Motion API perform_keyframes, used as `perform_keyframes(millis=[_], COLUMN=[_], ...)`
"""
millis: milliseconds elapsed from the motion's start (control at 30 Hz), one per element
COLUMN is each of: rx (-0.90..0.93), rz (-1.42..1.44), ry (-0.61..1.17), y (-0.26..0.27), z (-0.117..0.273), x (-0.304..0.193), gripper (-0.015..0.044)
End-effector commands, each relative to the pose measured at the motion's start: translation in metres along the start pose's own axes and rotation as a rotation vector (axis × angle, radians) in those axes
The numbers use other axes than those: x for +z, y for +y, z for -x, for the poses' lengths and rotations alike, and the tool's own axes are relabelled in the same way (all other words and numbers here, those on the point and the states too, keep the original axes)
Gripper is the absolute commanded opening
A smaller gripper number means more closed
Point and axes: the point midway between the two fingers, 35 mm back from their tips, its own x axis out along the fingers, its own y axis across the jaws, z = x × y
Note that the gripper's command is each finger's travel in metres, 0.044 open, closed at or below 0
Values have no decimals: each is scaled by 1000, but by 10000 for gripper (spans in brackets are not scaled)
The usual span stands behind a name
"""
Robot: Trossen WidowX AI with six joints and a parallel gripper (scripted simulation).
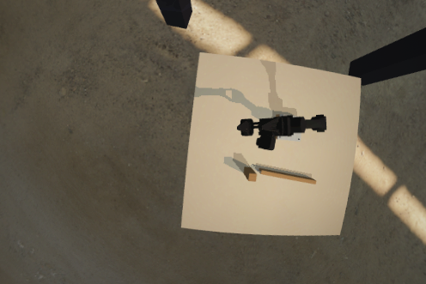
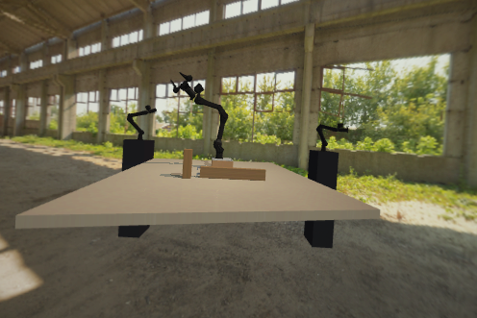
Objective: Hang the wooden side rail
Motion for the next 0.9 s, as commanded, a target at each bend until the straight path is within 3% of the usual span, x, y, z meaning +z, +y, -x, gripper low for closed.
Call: perform_keyframes(millis=[0,433,867], rx=[92,386,581], rz=[52,256,495], ry=[-44,-298,-675], y=[29,129,205], z=[9,63,160], x=[21,106,189], gripper=[440,440,440])
